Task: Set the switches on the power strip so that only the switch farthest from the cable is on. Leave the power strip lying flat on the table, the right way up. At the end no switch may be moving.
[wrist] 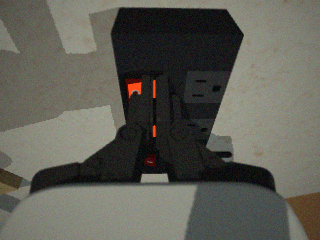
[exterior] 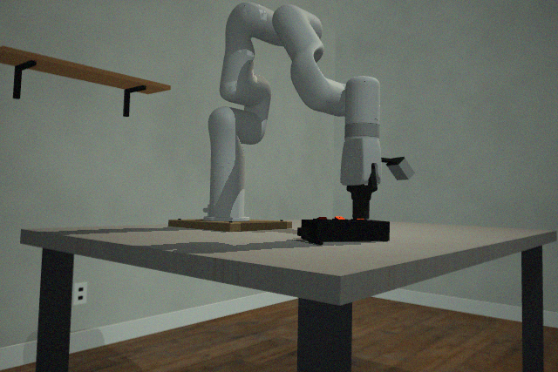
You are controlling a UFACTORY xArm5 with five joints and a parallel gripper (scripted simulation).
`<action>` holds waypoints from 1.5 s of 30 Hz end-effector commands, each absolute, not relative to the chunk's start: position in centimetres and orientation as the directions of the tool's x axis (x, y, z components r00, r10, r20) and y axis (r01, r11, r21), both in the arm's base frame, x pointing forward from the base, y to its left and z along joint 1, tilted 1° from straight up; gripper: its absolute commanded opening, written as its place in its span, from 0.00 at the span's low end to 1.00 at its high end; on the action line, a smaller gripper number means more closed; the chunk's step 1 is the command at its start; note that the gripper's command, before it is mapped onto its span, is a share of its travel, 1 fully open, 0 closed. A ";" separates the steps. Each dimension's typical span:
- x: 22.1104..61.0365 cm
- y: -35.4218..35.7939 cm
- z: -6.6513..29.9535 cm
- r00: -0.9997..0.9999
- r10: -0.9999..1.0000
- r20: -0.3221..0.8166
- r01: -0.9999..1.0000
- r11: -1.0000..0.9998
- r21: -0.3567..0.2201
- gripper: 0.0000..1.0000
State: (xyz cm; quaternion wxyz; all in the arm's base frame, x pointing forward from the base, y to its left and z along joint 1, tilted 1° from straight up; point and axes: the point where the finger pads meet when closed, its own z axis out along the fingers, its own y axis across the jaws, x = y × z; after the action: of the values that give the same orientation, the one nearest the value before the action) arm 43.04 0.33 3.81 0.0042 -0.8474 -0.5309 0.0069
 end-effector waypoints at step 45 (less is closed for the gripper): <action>43.1 0.3 7.6 0.436 0.900 -0.008 0.900 -0.436 -0.015 0.00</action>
State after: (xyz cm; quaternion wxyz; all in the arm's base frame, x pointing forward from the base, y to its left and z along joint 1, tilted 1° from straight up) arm 42.92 0.32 7.43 0.0056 -0.8473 -0.5311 0.0091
